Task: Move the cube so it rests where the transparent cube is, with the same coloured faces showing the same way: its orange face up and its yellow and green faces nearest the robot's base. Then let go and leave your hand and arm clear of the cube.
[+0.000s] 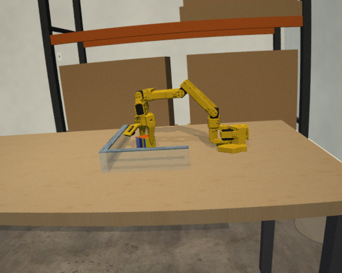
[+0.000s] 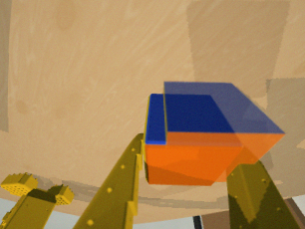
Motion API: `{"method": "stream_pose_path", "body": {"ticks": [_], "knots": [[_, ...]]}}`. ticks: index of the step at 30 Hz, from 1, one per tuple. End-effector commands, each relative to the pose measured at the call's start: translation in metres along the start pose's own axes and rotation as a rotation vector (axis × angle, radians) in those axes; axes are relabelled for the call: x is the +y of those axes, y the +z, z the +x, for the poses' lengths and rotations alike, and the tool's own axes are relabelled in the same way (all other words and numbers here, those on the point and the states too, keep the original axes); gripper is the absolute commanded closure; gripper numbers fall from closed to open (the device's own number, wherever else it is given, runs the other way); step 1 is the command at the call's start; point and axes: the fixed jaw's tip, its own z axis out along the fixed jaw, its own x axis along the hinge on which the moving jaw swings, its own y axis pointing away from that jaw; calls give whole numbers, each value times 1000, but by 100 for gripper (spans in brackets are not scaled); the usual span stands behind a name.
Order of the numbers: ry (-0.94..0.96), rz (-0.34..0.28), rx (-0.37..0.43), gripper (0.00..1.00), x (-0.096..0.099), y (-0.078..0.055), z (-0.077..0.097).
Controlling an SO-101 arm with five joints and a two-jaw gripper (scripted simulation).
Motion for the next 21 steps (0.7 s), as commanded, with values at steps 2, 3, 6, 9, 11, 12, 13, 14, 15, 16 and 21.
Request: {"method": "stream_pose_path", "body": {"ticks": [2,3,6,9,11,12,13,14,15,16,21], "knots": [[6,94,-80,68,-8,-24,-6],[6,94,-80,67,-8,-24,-6],[6,94,-80,66,-8,-24,-6],[6,94,-80,65,-8,-24,-6],[6,94,-80,65,-8,-24,-6],[6,94,-80,65,-8,-24,-6],[6,94,-80,65,-8,-24,-6],[6,94,-80,65,-8,-24,-6],[6,94,-80,65,-8,-24,-6],[6,94,-80,65,-8,-24,-6],[6,96,-82,65,-8,-25,-6]]}}
